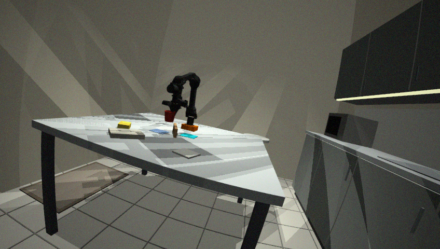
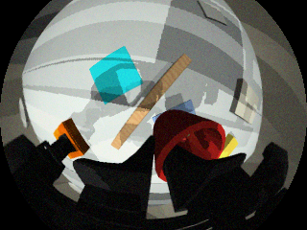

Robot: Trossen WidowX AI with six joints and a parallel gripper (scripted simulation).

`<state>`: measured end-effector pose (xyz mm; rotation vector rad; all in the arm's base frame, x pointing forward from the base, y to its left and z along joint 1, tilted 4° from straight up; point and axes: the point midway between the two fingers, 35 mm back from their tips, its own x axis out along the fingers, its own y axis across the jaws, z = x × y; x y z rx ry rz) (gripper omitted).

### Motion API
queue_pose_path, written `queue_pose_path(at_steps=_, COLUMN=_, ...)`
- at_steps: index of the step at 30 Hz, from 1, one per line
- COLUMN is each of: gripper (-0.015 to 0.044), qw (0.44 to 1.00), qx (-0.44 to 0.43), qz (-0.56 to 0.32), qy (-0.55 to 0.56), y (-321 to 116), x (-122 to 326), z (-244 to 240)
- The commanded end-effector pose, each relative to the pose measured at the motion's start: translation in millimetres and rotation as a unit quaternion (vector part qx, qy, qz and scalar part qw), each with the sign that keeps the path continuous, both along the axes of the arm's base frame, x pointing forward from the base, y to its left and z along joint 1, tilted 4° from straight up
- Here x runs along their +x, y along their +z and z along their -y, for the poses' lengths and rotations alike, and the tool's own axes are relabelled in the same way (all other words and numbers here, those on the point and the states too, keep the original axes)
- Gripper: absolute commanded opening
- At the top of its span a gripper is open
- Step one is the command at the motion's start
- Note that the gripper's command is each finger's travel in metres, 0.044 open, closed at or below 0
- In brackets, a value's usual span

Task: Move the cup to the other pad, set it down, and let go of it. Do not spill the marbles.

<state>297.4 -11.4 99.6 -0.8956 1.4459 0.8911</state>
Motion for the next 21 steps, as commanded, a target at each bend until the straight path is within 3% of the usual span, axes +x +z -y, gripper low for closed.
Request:
queue_pose_path(at_steps=1, gripper=0.0, qw=1.0, qx=0.002, qz=0.004, qy=-0.001, y=1.6, x=-4.7, z=-8.5)
queue_pose_path(at_steps=21, gripper=0.0, qw=1.0, qx=0.004, qz=0.004, qy=-0.001, y=1.8, x=-28.7, z=-48.8)
